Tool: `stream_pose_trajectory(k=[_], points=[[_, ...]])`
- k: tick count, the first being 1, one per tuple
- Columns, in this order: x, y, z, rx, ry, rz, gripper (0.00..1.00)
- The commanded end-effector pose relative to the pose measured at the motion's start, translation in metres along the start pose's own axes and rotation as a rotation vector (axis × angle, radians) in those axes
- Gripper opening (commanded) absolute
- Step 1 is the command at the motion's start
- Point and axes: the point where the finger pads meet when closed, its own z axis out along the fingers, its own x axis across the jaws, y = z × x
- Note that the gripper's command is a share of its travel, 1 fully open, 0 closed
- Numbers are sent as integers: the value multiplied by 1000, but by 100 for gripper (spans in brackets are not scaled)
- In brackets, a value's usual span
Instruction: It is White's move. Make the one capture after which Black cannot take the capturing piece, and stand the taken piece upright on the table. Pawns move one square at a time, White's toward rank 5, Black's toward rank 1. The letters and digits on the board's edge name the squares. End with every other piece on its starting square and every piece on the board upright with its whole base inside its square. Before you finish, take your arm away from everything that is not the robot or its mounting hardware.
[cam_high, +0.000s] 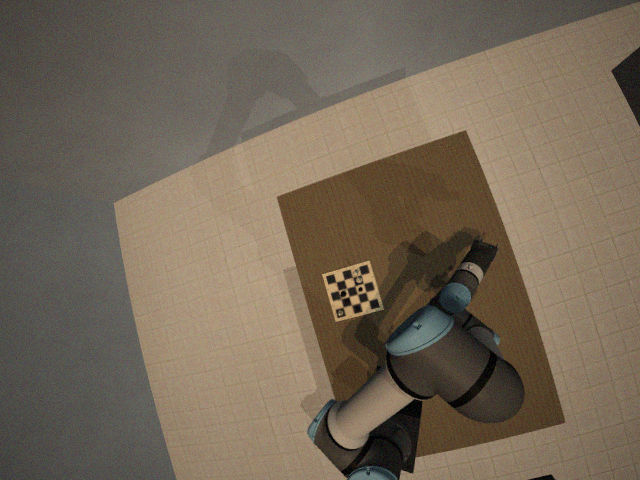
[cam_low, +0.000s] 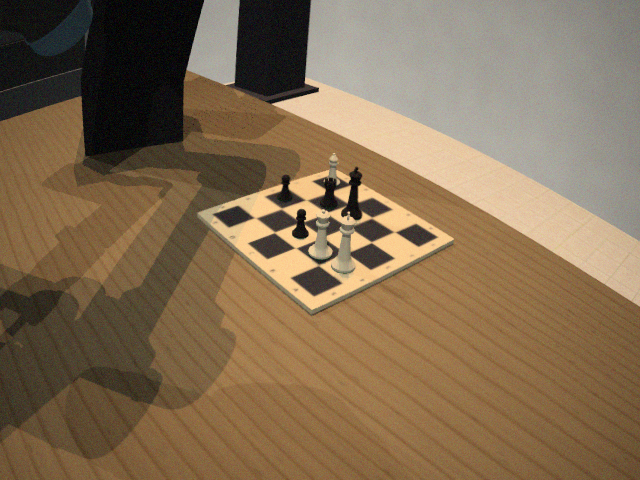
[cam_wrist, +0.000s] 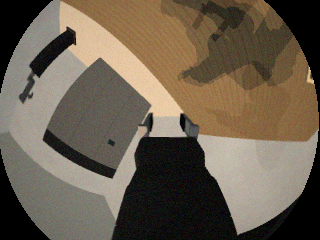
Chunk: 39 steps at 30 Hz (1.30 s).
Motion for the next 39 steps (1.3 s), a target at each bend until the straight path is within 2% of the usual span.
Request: stream_pose_trajectory(k=[1, 24, 32, 34, 39], points=[[-1, 1, 0, -2, -1, 0, 100], [1, 0, -2, 8, 3, 5, 100], [12, -8, -8, 71, 24, 39, 100], [12, -8, -8, 71, 24, 39, 100], [23, -18, -16, 150, 47, 82, 100]])
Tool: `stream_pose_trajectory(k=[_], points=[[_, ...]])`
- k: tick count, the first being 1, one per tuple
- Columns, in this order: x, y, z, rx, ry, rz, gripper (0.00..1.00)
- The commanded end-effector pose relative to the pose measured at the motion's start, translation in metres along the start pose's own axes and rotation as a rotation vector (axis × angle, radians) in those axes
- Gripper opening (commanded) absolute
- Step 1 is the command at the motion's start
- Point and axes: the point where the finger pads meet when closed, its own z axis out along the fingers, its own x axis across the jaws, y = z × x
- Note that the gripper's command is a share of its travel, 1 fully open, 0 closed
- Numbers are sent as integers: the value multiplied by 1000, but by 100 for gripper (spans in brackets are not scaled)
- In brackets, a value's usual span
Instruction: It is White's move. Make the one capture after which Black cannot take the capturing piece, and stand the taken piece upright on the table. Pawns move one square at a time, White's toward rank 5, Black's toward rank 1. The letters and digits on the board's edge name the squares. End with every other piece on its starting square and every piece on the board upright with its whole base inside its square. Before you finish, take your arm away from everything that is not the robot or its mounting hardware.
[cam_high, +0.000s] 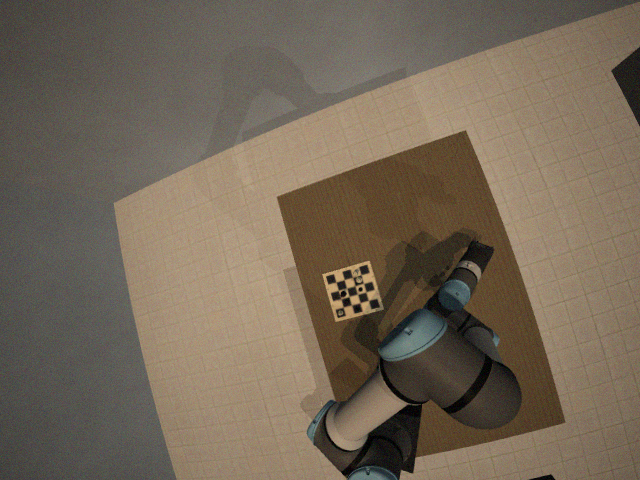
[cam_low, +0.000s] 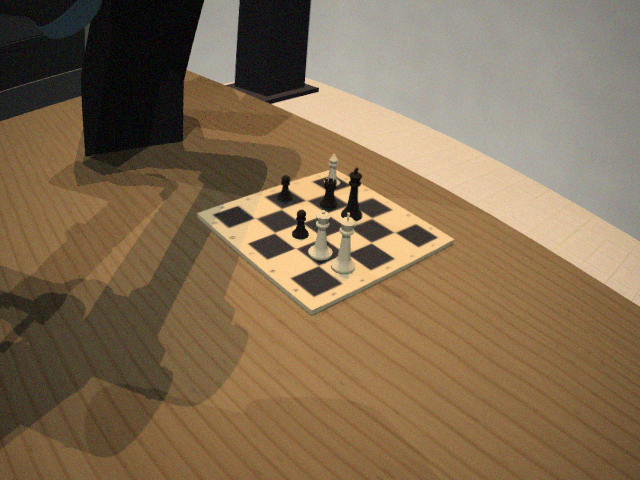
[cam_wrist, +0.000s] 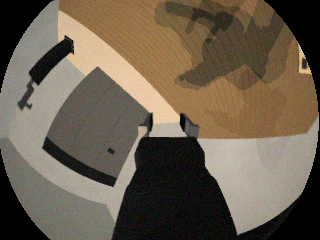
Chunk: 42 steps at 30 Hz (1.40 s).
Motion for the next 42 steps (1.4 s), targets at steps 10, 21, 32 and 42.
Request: stream_pose_trajectory(k=[10, 21, 32, 42], points=[[39, -34, -22, 255, 79, 138, 100], [64, -58, -38, 432, 129, 237, 100], [93, -85, -56, 640, 191, 354, 100], [121, -114, -71, 839, 252, 463, 100]])
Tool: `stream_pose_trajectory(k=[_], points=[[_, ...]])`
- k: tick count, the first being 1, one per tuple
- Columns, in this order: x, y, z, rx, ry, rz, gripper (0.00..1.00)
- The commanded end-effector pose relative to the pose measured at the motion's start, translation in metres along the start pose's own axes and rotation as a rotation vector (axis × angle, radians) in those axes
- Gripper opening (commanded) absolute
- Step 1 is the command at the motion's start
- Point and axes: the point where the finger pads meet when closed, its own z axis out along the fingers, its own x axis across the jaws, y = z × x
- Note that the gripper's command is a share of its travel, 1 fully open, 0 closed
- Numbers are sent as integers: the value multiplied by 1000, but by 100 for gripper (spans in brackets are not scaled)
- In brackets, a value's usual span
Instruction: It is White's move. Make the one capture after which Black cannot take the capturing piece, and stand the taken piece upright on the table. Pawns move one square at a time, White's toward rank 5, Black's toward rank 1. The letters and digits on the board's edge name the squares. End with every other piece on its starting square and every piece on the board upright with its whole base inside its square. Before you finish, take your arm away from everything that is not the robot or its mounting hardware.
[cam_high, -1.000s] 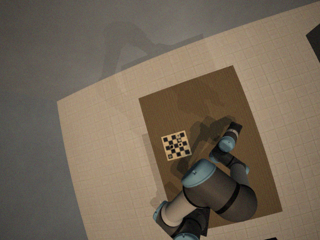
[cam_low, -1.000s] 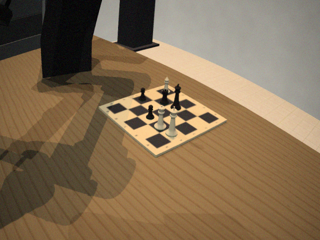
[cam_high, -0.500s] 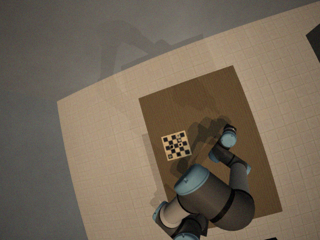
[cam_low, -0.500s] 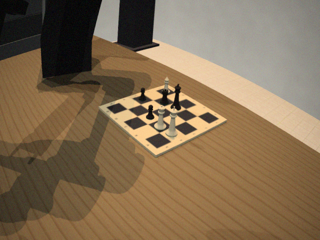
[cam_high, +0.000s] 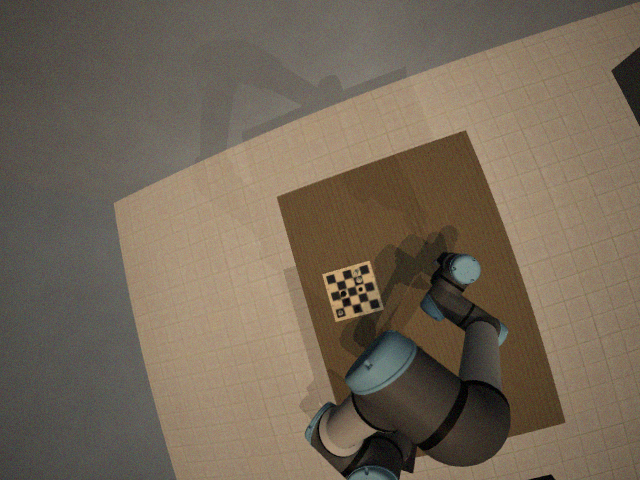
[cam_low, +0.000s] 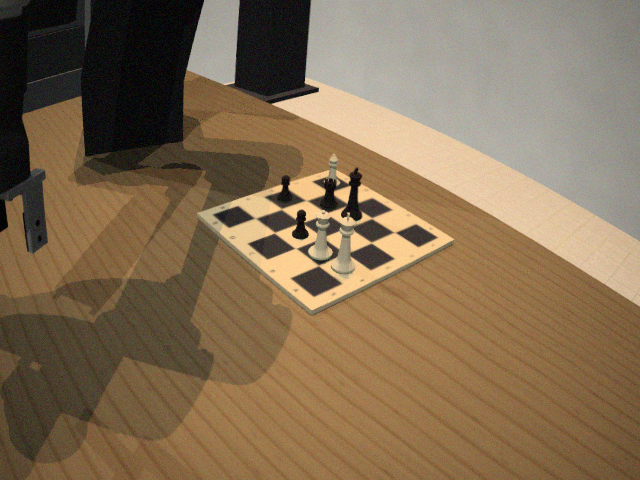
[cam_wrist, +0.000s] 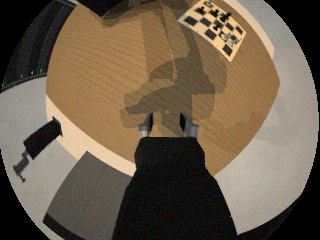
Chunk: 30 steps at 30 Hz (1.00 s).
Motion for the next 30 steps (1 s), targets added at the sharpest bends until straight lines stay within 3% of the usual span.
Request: stream_pose_trajectory(k=[1, 2, 4, 9, 12, 14, 17, 19, 21, 26, 27, 30], points=[[8, -20, 9, 131, 38, 69, 100], [12, -28, 12, 171, 50, 91, 100], [12, -28, 12, 171, 50, 91, 100], [25, -59, 23, 339, 102, 183, 100], [29, -67, 26, 381, 114, 206, 100], [35, -83, 31, 465, 140, 252, 100], [39, -91, 34, 506, 152, 275, 100], [45, -106, 39, 587, 177, 319, 100], [45, -106, 39, 587, 177, 319, 100], [60, -140, 51, 766, 231, 418, 100], [60, -140, 51, 766, 231, 418, 100], [67, -157, 56, 853, 258, 464, 100]])
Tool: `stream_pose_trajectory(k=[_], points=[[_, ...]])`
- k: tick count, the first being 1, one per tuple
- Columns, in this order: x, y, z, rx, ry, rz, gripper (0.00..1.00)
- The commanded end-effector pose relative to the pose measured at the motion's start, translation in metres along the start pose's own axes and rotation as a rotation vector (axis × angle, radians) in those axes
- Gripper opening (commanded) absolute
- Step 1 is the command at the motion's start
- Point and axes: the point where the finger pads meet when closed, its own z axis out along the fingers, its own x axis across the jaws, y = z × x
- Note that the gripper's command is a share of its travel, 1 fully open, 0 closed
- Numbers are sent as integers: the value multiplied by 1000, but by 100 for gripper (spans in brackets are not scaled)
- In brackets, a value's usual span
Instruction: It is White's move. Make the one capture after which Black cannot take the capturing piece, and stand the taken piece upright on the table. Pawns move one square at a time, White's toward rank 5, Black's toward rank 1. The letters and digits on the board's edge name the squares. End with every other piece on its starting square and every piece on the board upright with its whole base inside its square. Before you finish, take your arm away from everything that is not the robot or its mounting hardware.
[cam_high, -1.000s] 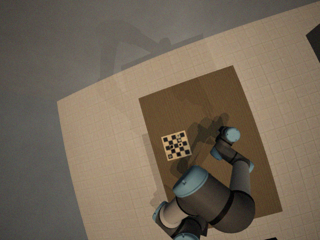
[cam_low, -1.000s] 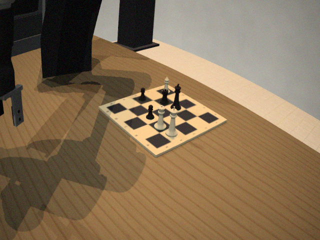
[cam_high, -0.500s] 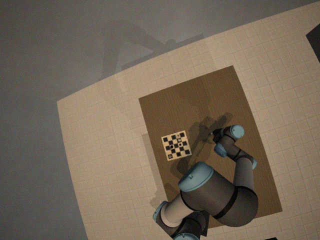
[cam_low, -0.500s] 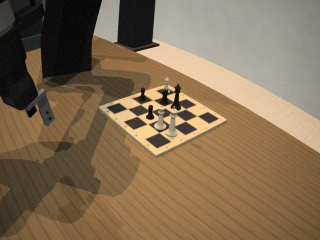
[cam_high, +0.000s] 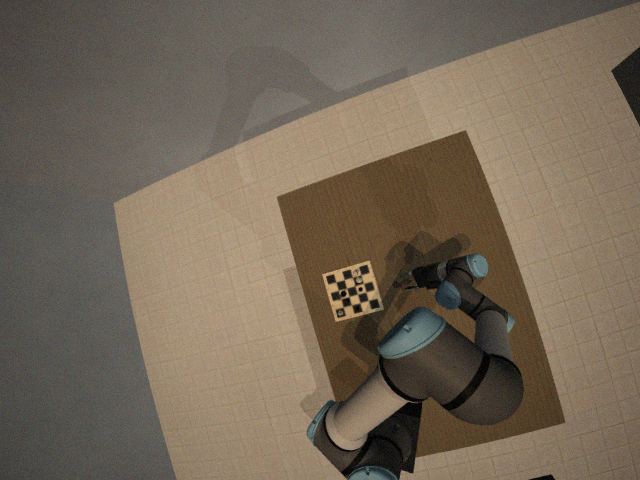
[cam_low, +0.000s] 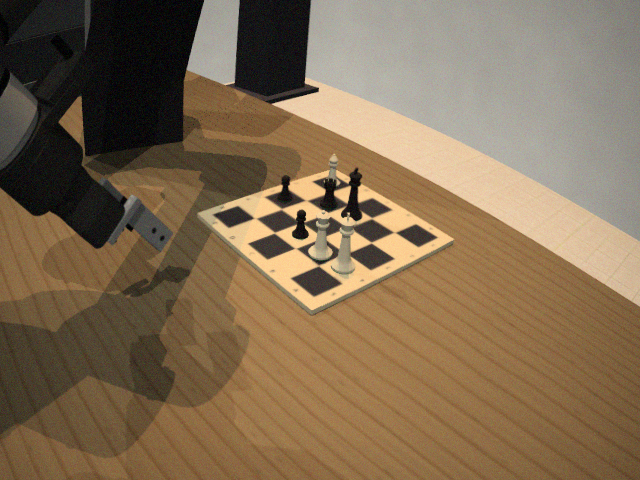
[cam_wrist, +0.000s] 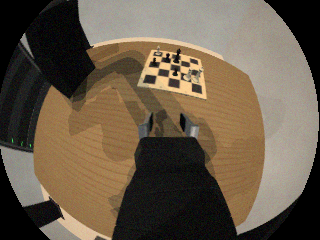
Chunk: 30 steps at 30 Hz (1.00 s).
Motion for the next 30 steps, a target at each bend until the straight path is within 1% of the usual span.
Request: stream_pose_trajectory(k=[1, 3, 6, 8, 13, 17, 30], points=[[-1, -18, 30, 181, 49, 88, 100], [-1, -22, 37, 221, 62, 110, 100], [-2, -27, 46, 266, 75, 134, 100], [-2, -27, 46, 266, 75, 134, 100], [-2, -32, 53, 305, 86, 156, 100], [-2, -33, 54, 313, 88, 161, 100], [-2, -33, 54, 311, 88, 160, 100]])
